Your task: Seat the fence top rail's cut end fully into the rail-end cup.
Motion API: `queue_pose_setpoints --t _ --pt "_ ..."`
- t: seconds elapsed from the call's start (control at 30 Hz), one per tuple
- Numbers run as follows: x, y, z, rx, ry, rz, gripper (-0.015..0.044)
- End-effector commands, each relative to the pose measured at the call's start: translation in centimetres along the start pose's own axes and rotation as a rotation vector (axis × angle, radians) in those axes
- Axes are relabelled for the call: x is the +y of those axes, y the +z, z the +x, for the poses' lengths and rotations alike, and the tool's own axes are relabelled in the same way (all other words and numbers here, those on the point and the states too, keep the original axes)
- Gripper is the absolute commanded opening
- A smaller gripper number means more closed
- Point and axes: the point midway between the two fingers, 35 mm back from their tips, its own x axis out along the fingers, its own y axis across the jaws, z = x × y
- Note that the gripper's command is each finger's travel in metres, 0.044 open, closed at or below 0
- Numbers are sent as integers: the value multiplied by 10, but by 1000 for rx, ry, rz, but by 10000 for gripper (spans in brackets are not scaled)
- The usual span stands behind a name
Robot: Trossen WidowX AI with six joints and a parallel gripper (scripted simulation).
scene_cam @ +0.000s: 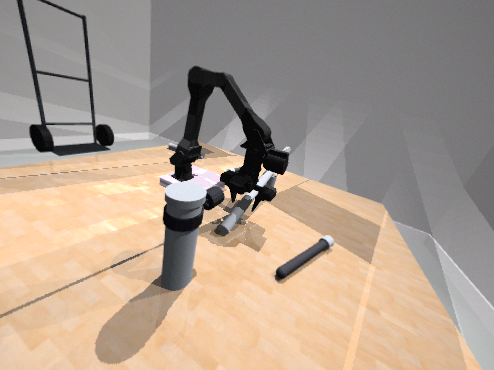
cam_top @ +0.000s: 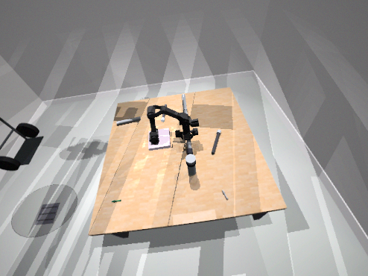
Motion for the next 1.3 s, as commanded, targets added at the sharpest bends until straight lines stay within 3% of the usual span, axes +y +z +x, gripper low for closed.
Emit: queue_pose_setpoints --t 0.0,0.07,0.57,0.73,0.93,1.27 --pt "-1 -1 2 4 -4 -5 282" --pt "-1 -1 2 4 -4 -5 230" --pt "-1 -1 2 4 -4 -5 130" --pt "0 0 -3 4 -4 -5 0" --pt "2 4 -11 -28 -6 -6 0" --pt "8 26 -56 -221 -9 -19 0"
